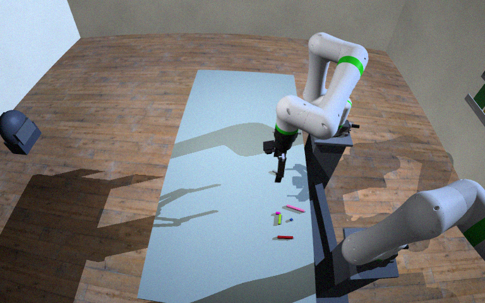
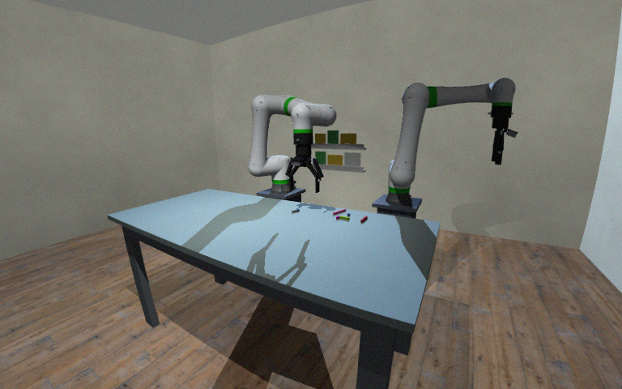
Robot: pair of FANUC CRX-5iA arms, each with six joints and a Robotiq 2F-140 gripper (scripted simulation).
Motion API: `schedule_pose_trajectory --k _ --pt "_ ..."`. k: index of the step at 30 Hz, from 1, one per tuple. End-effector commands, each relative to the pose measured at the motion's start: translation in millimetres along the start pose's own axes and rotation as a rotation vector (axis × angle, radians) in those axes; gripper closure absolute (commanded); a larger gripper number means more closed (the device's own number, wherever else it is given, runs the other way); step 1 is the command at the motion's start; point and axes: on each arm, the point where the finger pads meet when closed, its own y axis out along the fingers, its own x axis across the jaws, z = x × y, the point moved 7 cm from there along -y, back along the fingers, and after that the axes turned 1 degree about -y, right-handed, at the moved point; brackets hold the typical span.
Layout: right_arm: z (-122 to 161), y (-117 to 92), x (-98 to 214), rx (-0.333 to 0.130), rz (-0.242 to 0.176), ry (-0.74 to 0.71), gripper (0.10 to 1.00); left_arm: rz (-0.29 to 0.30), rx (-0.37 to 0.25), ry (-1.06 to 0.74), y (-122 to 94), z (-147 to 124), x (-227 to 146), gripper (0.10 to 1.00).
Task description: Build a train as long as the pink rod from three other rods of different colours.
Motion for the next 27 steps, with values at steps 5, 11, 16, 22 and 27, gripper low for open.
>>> schedule_pose_trajectory --k 5,11,16,22,27 --pt "4 0 -41 -0.01 0.001 -0.276 0.098 0.0 0.002 0.0 -1 0 0 0.098" --pt "4 2 -68 -0.01 0.002 -0.456 0.098 0.0 0.002 0.0 -1 0 0 0.098" --pt "3 4 -90 -0.01 0.002 -0.608 0.098 0.0 0.002 0.0 -1 0 0 0.098" --pt "1 7 -114 -0.01 0.003 -0.778 0.098 0.0 0.002 0.0 -1 0 0 0.098" --pt "-2 11 -135 -0.01 0.004 -0.928 0.098 0.0 0.002 0.0 -1 0 0 0.098"
